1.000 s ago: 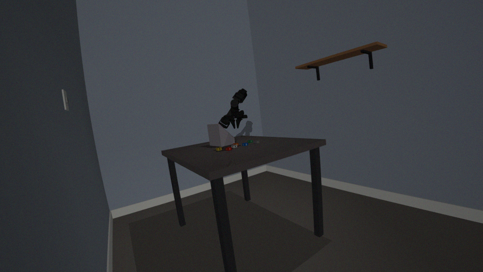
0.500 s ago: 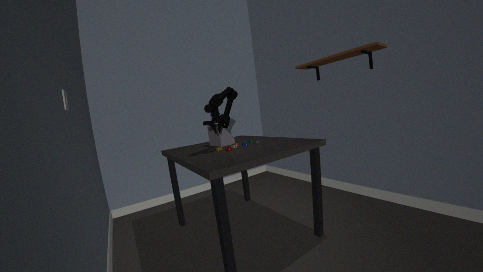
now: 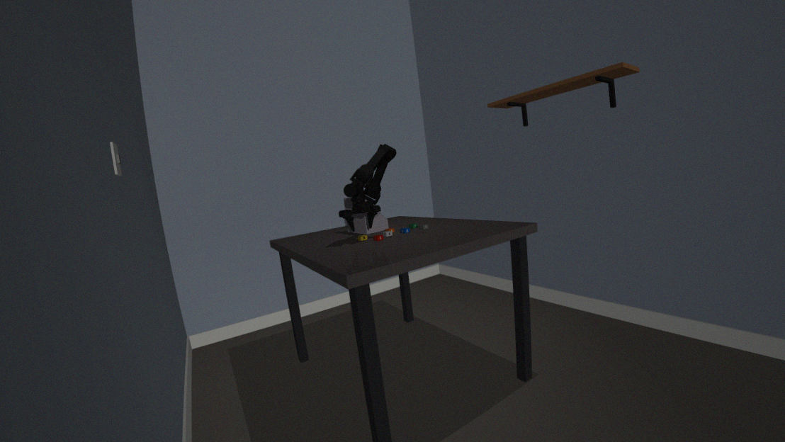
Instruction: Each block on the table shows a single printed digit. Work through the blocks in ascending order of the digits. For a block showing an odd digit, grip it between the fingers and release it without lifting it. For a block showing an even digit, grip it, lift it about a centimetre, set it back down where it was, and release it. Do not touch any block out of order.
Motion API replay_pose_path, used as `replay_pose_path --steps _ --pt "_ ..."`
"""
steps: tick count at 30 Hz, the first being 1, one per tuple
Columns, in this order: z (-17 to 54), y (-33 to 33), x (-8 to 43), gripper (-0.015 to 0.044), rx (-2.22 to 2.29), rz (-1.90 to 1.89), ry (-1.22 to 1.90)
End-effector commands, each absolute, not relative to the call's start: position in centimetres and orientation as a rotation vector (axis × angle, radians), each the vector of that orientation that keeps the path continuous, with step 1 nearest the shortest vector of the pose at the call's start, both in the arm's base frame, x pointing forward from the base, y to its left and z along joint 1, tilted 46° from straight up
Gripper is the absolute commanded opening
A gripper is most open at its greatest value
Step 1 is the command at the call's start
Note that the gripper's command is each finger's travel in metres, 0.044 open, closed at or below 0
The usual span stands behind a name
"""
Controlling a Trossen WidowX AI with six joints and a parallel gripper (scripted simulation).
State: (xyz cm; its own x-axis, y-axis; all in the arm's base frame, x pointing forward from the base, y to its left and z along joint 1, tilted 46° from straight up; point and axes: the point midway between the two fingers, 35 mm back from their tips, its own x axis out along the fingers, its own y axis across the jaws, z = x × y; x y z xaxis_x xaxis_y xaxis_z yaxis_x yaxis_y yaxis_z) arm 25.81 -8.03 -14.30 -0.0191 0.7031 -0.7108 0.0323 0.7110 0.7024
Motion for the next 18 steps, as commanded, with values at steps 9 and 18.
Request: replay_pose_path --steps 9,18 --pt "-15.5 -6.7 25.9 0.0400 0.639 0.592 1.511" --pt "-16.5 -5.6 25.8 0.0400 0.640 0.592 1.511"
